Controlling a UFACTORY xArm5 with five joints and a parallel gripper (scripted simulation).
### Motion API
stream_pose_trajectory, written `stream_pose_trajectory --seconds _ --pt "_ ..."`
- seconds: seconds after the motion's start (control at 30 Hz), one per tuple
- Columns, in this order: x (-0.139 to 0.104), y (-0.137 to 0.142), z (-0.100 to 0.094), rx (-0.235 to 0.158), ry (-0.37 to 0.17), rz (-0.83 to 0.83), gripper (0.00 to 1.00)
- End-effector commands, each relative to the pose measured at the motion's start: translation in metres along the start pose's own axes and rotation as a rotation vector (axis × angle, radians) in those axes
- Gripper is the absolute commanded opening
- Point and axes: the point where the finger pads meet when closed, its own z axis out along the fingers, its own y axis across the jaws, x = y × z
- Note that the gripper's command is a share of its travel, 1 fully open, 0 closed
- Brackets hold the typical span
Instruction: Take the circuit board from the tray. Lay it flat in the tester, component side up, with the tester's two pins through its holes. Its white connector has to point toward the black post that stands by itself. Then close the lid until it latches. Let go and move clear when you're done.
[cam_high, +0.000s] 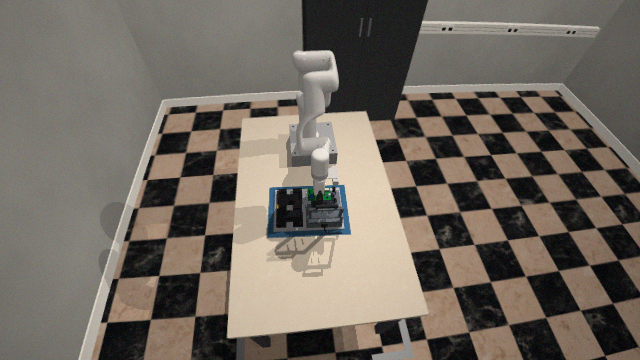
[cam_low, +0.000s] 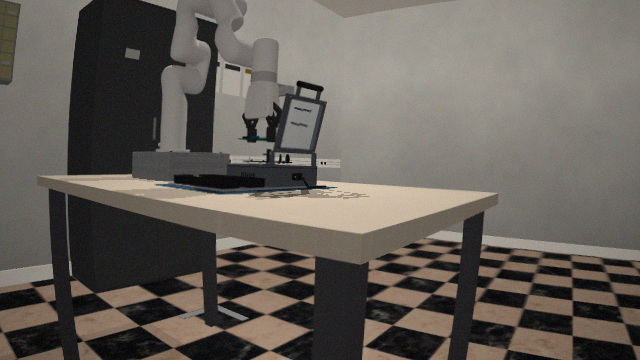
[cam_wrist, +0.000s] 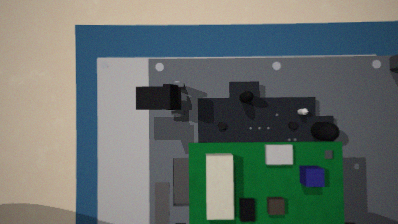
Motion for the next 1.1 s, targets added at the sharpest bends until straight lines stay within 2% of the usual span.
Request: stream_pose_trajectory --seconds 0.0,0.43,1.07 --pt "0.007 0.004 -0.002 -0.003 0.0 0.0 0.79" --pt "0.019 0.008 -0.003 -0.003 0.0 0.0 0.79" --pt "0.02 0.008 -0.003 -0.003 0.0 0.0 0.79"
